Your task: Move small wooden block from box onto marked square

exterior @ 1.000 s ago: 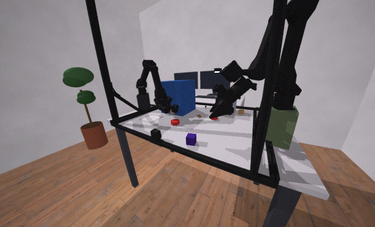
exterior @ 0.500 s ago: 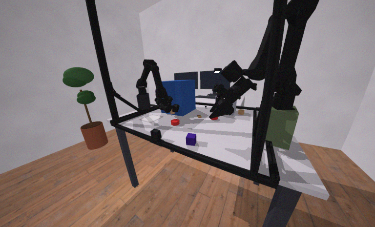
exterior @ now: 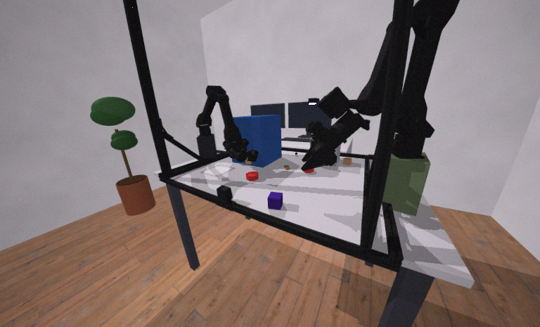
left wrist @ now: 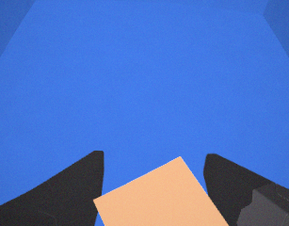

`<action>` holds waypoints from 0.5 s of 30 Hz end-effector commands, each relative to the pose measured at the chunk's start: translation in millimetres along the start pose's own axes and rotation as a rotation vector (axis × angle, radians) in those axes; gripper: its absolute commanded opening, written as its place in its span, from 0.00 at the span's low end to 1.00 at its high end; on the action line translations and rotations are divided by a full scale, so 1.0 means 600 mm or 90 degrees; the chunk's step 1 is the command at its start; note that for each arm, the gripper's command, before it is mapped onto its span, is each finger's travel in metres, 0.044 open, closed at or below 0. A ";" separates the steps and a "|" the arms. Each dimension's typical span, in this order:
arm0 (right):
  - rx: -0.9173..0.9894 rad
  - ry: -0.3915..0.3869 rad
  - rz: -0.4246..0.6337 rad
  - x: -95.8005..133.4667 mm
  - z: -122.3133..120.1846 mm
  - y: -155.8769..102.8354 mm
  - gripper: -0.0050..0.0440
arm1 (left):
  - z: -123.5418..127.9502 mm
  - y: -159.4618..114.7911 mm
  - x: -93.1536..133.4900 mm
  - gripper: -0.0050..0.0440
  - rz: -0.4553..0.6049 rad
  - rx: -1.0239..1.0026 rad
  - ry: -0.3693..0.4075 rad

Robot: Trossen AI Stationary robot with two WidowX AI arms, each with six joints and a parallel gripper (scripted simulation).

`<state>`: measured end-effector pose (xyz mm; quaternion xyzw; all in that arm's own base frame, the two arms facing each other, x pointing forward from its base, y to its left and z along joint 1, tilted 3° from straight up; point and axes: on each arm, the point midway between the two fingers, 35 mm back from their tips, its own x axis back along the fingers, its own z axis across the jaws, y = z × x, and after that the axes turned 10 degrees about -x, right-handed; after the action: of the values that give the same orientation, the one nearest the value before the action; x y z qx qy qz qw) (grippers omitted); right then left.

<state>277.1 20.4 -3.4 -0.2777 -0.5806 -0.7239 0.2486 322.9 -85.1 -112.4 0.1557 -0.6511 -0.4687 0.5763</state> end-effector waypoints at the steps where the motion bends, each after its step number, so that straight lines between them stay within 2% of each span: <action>1: -0.003 -0.002 -0.001 0.000 -0.001 0.000 0.92 | -0.001 0.001 0.000 0.47 -0.001 0.000 -0.001; 3: -0.003 -0.002 -0.001 0.000 -0.001 0.000 0.92 | -0.001 0.001 0.000 0.44 -0.001 0.000 -0.001; 7: -0.003 -0.002 -0.001 0.000 -0.001 0.000 0.92 | 0.013 -0.001 0.018 0.25 0.005 -0.059 -0.005; 10: -0.003 -0.002 -0.001 0.000 -0.001 0.000 0.92 | 0.008 -0.012 0.036 0.10 0.008 -0.062 -0.007; 15: -0.003 -0.002 -0.001 0.000 -0.001 0.000 0.92 | 0.000 -0.025 0.053 0.10 0.010 -0.055 -0.007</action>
<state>277.1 20.4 -3.4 -0.2777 -0.5806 -0.7239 0.2486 308.5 -104.8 -106.6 0.1229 -0.6321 -0.4953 0.5831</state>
